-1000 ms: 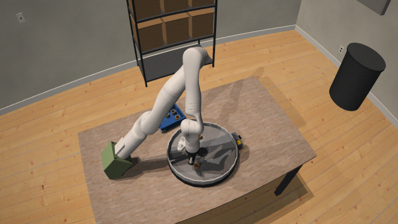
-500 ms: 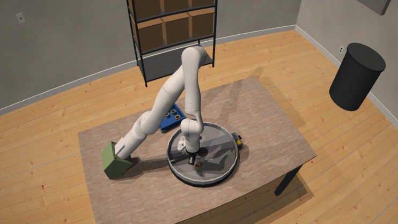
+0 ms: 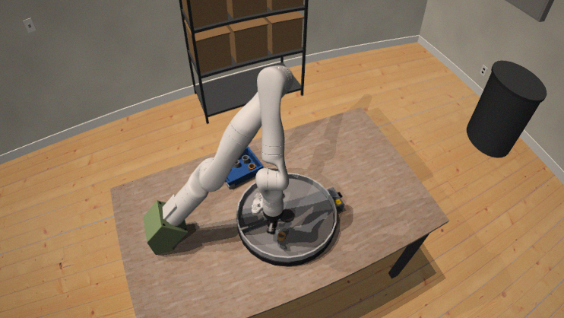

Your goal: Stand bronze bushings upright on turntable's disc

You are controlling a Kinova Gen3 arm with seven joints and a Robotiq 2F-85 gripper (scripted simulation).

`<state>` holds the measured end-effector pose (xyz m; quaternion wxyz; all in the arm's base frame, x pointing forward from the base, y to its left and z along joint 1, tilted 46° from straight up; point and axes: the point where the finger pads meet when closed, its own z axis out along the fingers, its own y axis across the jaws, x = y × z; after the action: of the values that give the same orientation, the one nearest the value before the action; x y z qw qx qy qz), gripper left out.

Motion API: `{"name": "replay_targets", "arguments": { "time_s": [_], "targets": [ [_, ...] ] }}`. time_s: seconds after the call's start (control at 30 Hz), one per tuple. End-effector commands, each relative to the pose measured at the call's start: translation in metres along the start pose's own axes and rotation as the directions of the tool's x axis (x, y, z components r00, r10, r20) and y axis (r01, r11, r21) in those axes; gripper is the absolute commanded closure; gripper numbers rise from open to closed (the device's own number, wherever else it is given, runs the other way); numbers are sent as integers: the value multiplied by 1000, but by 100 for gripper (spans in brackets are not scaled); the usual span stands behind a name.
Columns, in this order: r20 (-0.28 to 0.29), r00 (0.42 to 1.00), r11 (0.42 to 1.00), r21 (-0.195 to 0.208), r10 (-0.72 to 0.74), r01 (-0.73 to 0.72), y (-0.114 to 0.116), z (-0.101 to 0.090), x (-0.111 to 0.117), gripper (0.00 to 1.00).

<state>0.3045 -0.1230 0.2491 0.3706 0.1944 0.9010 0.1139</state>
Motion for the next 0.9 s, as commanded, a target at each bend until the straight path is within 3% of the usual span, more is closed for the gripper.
{"name": "replay_targets", "arguments": {
  "time_s": [0.0, 0.6, 0.87],
  "targets": [
    [1, 1000, 1000, 0, 0, 0, 0, 0, 0, 60],
    [3, 1000, 1000, -3, 1, -1, 2, -1, -1, 61],
    [17, 1000, 1000, -24, 8, -8, 14, -3, -8, 61]
  ]
}}
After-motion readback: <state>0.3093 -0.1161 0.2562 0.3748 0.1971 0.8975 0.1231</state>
